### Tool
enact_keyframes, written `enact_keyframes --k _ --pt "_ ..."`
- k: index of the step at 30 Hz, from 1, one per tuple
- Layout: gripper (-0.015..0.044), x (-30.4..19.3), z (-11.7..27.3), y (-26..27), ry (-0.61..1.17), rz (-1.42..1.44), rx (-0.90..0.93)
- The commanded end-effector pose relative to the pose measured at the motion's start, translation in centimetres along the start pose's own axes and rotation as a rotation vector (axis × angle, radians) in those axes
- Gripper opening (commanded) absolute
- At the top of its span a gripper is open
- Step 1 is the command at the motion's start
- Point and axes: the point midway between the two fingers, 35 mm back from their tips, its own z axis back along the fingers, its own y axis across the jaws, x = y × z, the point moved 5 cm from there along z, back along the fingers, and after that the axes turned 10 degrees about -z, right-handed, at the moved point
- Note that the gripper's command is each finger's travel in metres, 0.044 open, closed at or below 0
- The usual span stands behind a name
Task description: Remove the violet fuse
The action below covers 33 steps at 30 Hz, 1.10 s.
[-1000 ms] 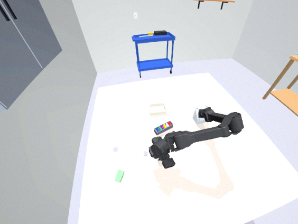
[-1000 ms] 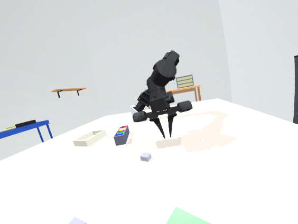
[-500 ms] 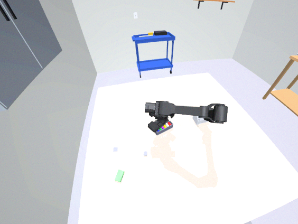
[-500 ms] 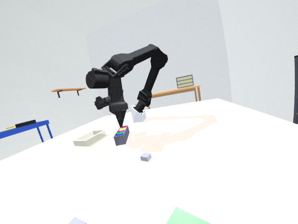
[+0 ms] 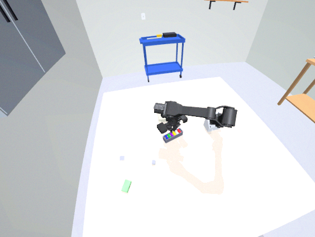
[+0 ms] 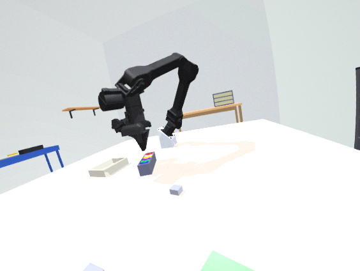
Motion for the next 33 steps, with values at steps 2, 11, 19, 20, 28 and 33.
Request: enact_keyframes --k 2,11,19,20,28,33 --pt "0.0074 0.0 -0.4 0.0 0.005 -0.004 0.003" --pt "0.0074 0.0 -1.3 0.0 0.006 -0.004 0.003" --pt "0.0074 0.0 -2.1 0.0 0.006 -0.004 0.003" --pt "0.0074 0.0 -2.2 0.0 0.006 -0.004 0.003" --pt "0.0074 0.0 -2.7 0.0 0.007 -0.004 0.003" --pt "0.0074 0.0 -2.7 0.0 0.007 -0.004 0.003"
